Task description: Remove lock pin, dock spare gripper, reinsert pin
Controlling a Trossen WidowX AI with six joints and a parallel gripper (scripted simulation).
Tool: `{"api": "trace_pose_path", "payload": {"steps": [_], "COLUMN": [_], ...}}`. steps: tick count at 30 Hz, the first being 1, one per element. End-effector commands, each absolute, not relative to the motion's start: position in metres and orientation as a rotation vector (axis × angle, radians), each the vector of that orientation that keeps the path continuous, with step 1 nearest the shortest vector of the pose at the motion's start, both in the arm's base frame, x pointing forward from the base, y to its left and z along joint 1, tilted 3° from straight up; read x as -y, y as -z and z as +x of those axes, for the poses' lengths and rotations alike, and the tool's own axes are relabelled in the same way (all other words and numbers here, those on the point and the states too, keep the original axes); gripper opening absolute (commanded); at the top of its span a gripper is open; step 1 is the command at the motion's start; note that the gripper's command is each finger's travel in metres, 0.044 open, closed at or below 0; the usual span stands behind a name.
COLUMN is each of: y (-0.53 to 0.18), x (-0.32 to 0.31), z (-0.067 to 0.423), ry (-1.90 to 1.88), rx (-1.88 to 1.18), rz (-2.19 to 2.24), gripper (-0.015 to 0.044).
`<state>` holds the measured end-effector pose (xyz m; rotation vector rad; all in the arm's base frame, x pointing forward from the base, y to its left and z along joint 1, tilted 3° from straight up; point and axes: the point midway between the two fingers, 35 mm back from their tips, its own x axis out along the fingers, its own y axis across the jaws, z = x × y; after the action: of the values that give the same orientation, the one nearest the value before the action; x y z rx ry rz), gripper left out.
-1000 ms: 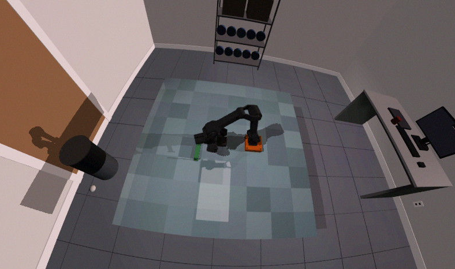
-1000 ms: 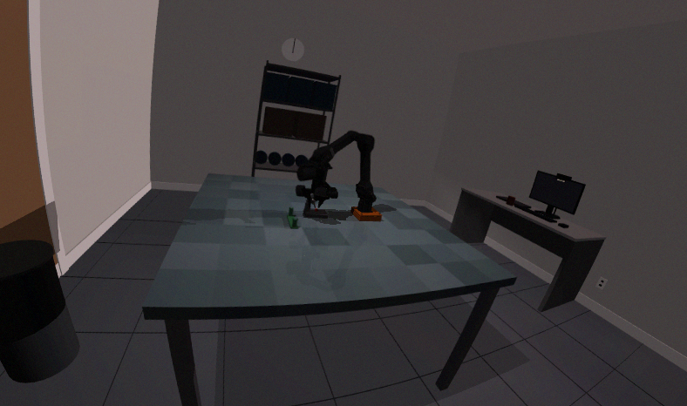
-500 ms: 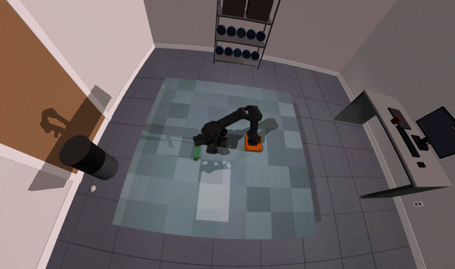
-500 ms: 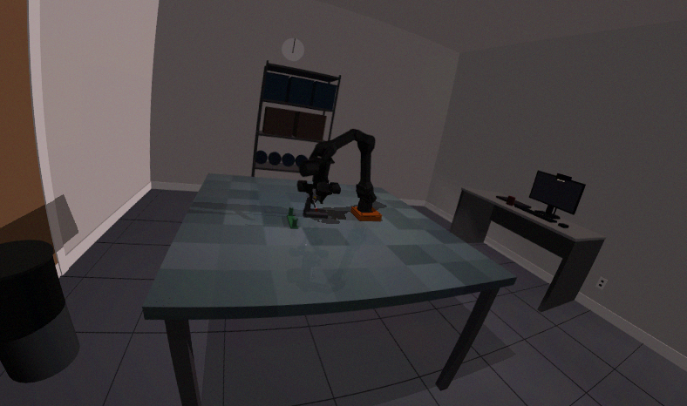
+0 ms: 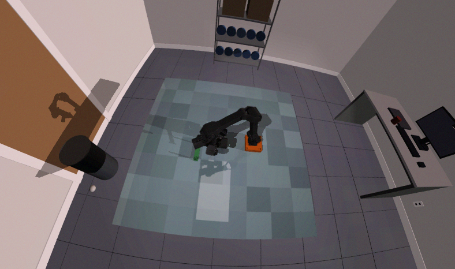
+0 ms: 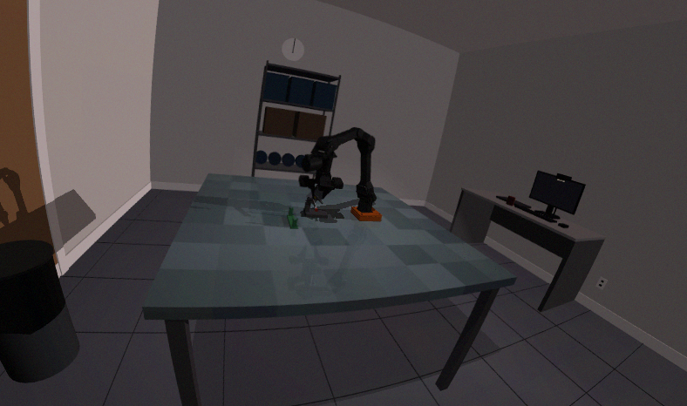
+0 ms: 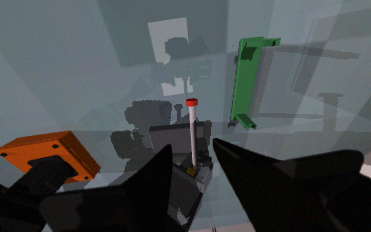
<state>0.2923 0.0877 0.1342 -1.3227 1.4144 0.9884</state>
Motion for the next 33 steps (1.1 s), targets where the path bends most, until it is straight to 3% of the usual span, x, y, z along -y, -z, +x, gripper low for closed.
{"api": "trace_pose_path", "payload": {"steps": [1, 6, 15, 33], "y": [-0.1426, -0.1508, -0.1454, -0.1454], "x": [-0.0943, -0.1001, -0.0956, -0.0956], "z": [0.2924, 0.2924, 0.2922, 0.2922], "ry": [-0.989, -0.990, -0.990, -0.990], "rx": [-1.414, -1.414, -1.415, -1.415], "rz": [-1.322, -1.325, -1.327, -1.327], "gripper": [0.0200, 0.0200, 0.0436, 0.0440]}}
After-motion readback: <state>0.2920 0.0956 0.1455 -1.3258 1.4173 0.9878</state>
